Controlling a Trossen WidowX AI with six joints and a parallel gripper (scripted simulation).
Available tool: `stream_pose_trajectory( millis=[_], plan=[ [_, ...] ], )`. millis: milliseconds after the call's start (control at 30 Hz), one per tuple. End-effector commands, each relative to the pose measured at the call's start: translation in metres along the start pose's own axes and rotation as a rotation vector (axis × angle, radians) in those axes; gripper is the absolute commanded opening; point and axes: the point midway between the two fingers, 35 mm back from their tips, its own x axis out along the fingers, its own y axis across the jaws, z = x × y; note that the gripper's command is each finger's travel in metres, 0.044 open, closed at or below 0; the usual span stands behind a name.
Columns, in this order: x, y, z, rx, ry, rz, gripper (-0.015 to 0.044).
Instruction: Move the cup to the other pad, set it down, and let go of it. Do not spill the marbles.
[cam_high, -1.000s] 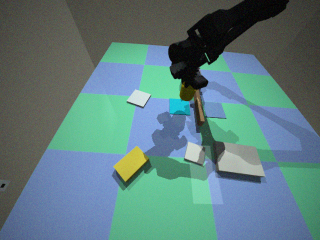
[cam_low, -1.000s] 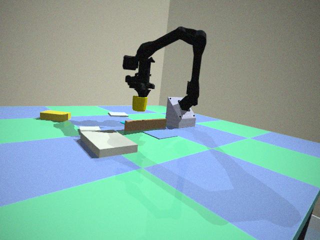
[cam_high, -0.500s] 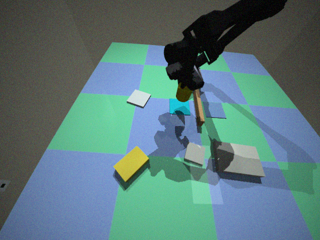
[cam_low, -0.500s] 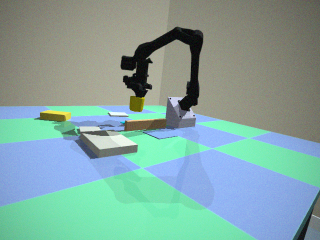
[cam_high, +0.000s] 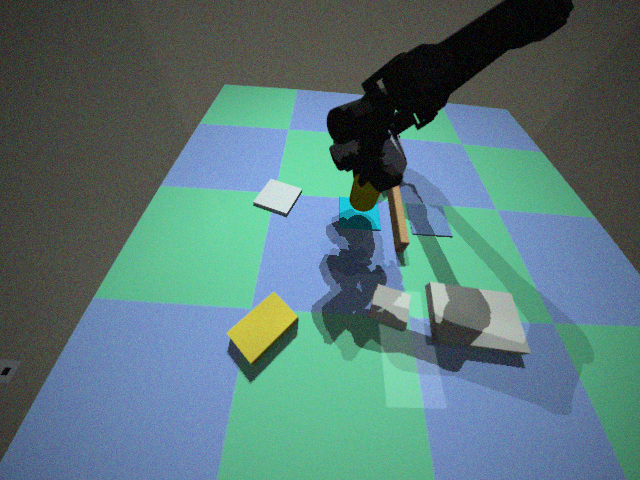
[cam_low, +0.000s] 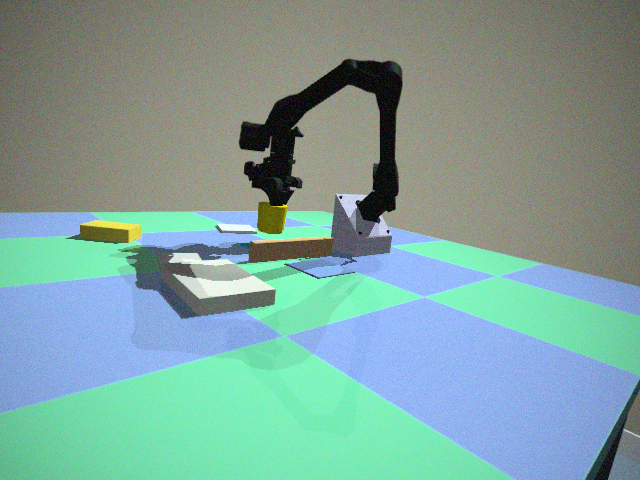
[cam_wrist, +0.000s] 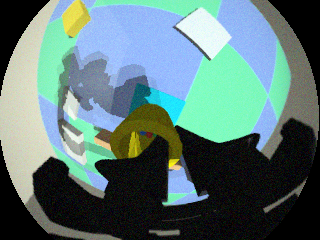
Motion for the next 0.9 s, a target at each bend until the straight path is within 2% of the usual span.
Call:
stream_pose_trajectory(
  millis=[0,500,867],
  plan=[
    [0.009,-0.001,-0.002,0.01,0.011,0.003,0.0],
    [0.034,-0.002,-0.004,0.01,0.012,0.004,0.0],
    [0.032,-0.001,-0.002,0.0,0.005,0.0,0.0]
  ],
)
